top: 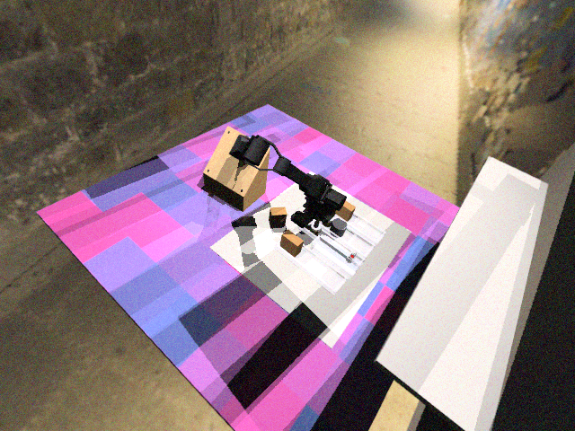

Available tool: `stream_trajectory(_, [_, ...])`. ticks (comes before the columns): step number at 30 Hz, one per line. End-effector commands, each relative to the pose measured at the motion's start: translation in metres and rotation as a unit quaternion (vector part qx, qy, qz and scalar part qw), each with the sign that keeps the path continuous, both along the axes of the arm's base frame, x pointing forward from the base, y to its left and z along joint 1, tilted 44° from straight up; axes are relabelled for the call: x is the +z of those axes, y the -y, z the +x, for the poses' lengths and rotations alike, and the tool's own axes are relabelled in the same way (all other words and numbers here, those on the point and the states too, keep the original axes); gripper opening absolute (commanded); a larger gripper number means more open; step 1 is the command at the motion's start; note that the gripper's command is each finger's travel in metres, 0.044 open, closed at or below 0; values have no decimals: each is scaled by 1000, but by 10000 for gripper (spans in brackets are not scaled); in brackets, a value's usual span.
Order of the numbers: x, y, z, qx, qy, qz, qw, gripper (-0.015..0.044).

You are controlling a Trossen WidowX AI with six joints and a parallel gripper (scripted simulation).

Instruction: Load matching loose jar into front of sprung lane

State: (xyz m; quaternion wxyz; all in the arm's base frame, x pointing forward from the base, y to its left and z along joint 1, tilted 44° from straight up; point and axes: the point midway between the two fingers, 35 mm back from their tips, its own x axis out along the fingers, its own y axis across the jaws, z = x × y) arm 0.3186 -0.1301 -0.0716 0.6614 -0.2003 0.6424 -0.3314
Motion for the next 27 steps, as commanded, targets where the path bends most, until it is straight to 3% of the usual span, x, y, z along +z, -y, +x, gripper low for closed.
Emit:
stream_trajectory(1, [1,1,1,0,4,-3,1000,0])
stream_trajectory(27, [-1,-1,-5,0,3,-3,1000,0])
